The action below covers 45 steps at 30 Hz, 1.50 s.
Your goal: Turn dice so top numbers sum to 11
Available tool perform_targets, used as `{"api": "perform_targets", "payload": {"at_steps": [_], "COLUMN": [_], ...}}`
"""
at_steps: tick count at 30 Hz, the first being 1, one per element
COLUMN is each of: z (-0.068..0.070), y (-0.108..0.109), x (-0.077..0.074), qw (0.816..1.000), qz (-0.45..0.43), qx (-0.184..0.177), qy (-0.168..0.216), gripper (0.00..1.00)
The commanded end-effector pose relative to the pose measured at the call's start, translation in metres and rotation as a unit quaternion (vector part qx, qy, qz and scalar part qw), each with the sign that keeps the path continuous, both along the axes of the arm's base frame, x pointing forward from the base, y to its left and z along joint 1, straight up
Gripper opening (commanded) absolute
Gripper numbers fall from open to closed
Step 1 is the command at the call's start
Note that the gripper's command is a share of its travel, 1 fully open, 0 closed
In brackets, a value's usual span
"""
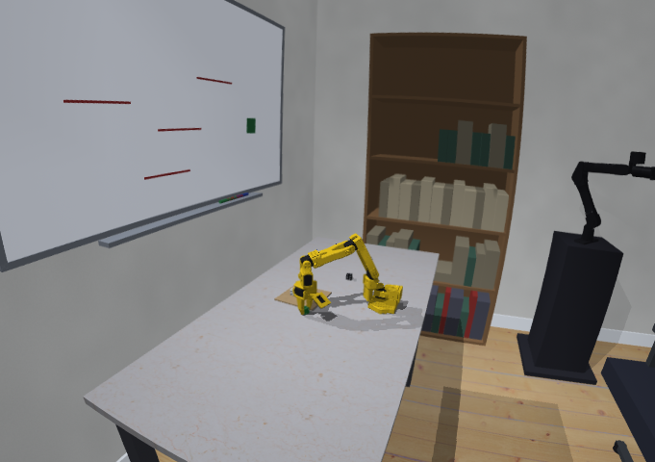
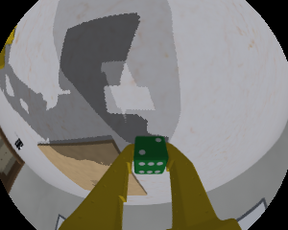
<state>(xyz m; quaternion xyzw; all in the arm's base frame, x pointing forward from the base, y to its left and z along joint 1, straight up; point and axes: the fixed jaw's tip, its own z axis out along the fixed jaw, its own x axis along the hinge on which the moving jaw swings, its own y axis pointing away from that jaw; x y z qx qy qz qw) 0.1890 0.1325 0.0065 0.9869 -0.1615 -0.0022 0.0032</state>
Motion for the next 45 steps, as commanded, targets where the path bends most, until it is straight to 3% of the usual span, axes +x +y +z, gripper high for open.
{"api": "perform_targets", "payload": {"at_steps": [1, 22, 45], "z": [0.008, 0.054, 0.055], "y": [0.005, 0.003, 0.003], "x": [0.003, 0.002, 0.001], "qw": [1.000, 1.000, 0.999], "qz": [0.000, 0.000, -0.039], "qx": [0.009, 0.009, 0.009], "qy": [-0.011, -0.011, -0.011], "gripper": [0.00, 0.00, 0.00]}}
